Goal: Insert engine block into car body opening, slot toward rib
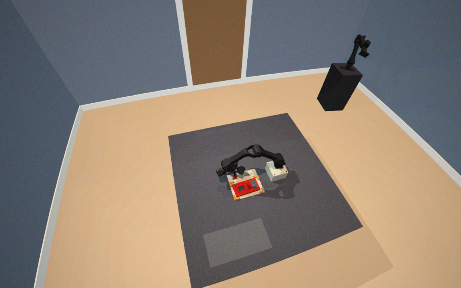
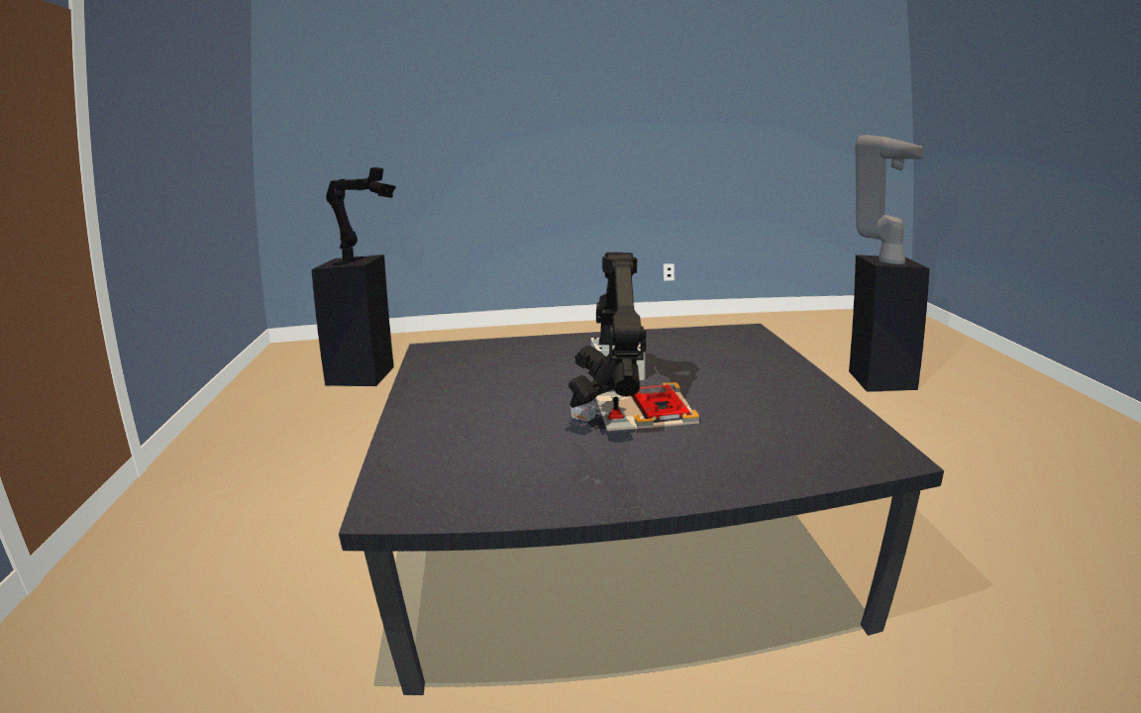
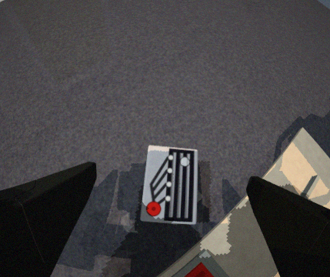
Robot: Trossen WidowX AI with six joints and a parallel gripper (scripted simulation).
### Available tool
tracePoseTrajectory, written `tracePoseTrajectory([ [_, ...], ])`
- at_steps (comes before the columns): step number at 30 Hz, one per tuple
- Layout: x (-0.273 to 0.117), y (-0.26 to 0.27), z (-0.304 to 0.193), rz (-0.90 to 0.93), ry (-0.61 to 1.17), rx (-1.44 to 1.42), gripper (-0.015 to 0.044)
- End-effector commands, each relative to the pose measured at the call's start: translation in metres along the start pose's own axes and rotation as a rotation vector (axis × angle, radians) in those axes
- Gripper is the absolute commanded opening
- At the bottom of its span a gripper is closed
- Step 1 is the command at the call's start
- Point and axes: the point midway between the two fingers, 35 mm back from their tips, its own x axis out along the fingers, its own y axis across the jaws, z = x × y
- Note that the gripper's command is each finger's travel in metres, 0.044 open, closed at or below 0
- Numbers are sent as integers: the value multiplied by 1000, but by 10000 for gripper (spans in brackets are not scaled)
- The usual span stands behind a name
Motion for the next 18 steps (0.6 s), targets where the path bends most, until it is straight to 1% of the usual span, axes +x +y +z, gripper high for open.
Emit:
tracePoseTrajectory([
  [1,0,0,0,1,1,-1,440],
  [4,0,0,1,-3,11,-49,440],
  [18,-2,-1,8,-8,128,-491,440],
])
